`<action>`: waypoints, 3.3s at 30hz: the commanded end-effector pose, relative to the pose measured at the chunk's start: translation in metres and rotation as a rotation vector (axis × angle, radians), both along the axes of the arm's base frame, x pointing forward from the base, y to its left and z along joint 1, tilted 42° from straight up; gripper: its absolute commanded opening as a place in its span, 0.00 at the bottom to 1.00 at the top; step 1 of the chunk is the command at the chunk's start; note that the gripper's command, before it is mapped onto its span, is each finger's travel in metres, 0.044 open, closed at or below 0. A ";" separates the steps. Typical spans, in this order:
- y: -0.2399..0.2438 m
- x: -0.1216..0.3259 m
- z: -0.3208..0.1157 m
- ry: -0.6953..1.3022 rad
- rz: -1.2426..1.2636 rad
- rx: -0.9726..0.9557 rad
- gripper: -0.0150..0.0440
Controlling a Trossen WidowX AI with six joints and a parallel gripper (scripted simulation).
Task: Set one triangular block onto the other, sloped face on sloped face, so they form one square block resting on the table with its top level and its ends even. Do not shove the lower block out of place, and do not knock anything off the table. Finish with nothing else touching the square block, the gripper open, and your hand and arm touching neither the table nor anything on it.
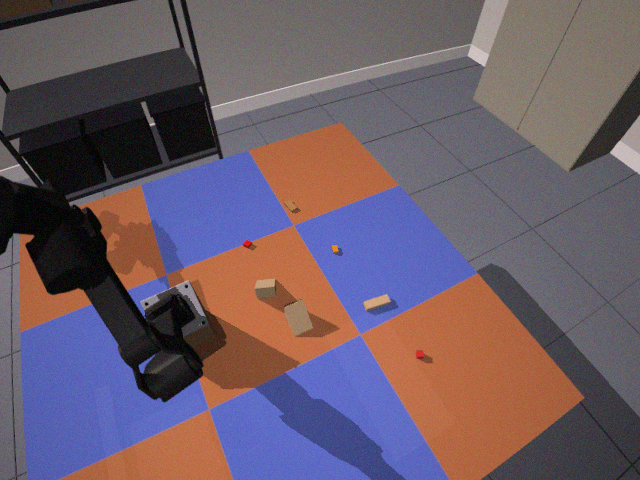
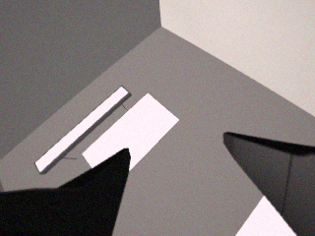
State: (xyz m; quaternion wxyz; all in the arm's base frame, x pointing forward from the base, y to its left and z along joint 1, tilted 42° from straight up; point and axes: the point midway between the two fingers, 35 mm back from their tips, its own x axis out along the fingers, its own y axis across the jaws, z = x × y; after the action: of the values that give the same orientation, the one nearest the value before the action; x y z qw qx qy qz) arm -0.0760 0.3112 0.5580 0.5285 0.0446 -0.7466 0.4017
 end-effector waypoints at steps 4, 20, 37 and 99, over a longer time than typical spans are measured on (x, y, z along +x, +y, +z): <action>0.013 0.011 -0.005 0.026 -0.007 -0.061 1.00; 0.120 0.144 -0.097 0.507 -0.067 -0.665 1.00; 0.114 0.352 -0.295 1.725 -0.219 -0.911 1.00; -0.407 0.362 -0.536 2.085 -1.637 1.836 1.00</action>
State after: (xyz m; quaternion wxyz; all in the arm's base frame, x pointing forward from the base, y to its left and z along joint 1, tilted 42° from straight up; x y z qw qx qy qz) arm 0.2859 -0.0923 0.0235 -0.6368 -0.1812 -0.1209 0.7396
